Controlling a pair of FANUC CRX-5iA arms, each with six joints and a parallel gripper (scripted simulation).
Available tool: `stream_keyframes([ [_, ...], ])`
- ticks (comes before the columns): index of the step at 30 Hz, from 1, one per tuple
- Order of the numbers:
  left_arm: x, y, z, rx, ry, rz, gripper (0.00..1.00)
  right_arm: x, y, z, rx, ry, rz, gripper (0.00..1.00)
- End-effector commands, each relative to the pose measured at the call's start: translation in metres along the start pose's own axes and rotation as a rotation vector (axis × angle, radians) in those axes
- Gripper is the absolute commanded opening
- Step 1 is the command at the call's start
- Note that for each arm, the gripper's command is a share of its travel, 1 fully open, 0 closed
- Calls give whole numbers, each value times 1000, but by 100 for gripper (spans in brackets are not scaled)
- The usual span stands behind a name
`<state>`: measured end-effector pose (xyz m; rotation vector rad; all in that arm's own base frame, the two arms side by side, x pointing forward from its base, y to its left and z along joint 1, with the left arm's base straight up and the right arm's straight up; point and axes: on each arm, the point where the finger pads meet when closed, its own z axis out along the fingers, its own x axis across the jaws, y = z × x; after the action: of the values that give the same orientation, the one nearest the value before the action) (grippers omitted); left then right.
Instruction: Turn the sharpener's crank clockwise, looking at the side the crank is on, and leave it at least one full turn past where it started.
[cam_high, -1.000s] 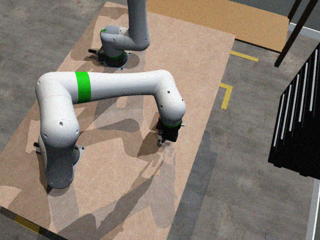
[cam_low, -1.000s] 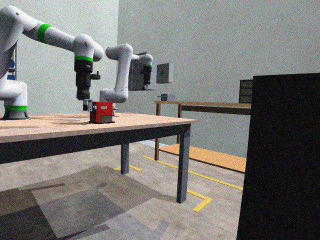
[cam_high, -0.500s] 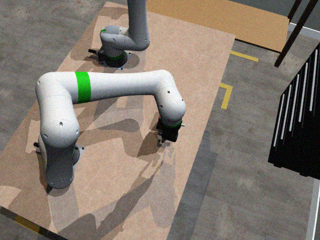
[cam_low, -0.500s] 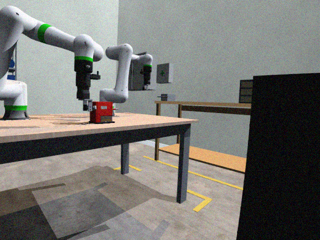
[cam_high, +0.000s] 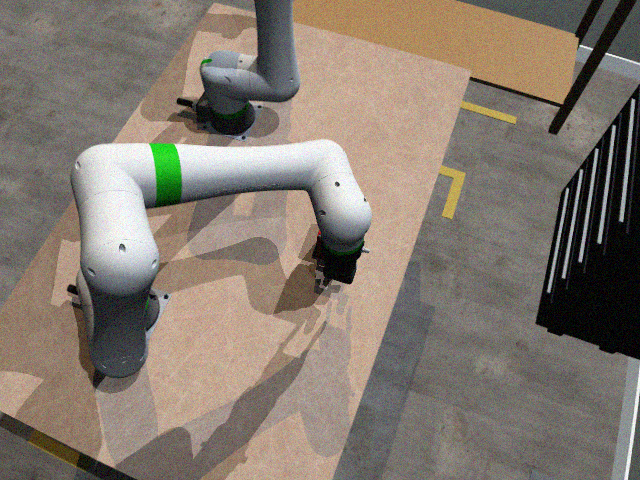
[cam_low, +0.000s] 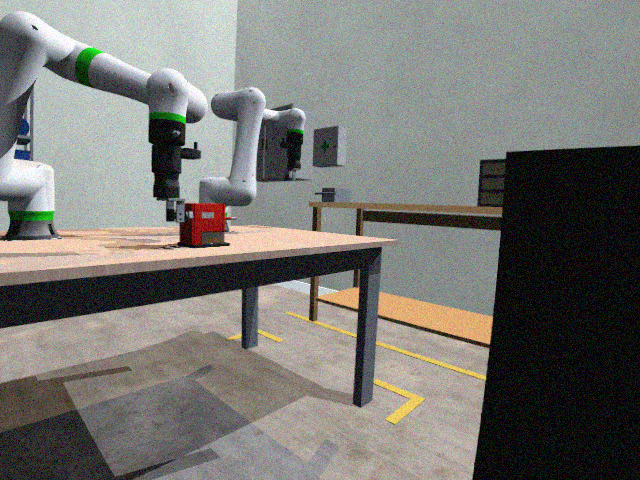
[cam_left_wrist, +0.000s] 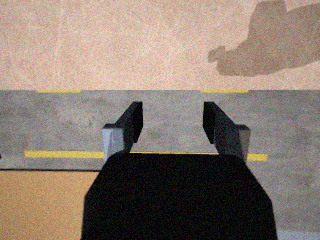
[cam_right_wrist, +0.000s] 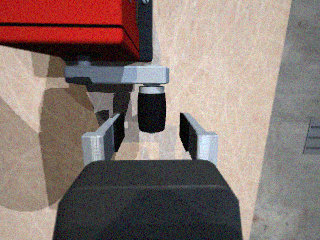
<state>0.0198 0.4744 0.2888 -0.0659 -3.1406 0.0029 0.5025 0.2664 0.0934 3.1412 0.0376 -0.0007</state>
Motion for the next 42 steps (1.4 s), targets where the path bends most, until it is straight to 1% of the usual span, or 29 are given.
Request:
stream_keyframes([
  [1, 0, 0, -1, -2, 0, 0, 100, 1, 0, -1, 1, 2, 0, 97],
  [10, 0, 0, -1, -2, 0, 0, 100, 1, 0, -8, 1, 2, 0, 97],
  [17, 0, 0, -1, -2, 0, 0, 100, 1, 0, -24, 1, 2, 0, 97],
  [19, 0, 0, -1, -2, 0, 0, 100, 1, 0, -24, 1, 2, 0, 97],
  [33, 0, 0, -1, -2, 0, 0, 100, 0, 0, -61, 1, 2, 0, 97],
  [42, 0, 0, -1, -2, 0, 0, 100, 0, 0, -70, 1, 2, 0, 97],
])
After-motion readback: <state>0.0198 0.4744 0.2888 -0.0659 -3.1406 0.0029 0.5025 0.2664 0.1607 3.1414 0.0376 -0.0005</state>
